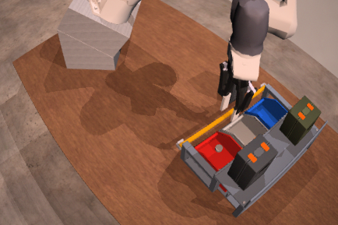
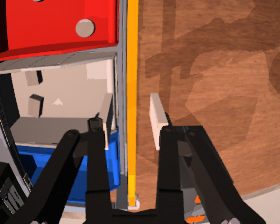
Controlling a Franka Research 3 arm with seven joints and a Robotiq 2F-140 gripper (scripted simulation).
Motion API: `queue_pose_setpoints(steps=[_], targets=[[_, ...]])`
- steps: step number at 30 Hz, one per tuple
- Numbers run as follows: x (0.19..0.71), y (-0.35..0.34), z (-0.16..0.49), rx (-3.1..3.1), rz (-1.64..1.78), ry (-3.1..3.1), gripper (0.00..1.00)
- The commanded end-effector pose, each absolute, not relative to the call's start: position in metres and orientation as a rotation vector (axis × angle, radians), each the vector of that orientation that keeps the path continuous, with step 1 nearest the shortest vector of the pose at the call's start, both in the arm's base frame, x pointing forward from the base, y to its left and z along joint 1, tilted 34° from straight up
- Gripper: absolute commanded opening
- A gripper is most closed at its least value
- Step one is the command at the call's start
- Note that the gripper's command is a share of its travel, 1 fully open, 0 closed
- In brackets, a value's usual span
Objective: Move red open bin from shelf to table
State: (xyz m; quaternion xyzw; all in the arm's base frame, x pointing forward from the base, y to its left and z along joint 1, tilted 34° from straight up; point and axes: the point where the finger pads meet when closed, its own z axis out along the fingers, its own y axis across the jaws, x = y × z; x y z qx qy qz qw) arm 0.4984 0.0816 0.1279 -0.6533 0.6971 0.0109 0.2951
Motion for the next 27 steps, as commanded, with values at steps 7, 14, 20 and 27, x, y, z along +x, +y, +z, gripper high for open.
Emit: queue_pose_setpoints(steps=[7, 14, 20, 27], targets=[[0.4973, 0.0804, 0.1279, -1.741, 0.029, 1.854, 0.28], [0.4973, 0.0804, 0.1279, -1.741, 0.029, 1.854, 0.28], [0.4983, 0.0813, 0.1279, -1.738, 0.029, 1.855, 0.00], [0.4983, 0.0813, 0.1279, -1.738, 0.029, 1.855, 0.00]])
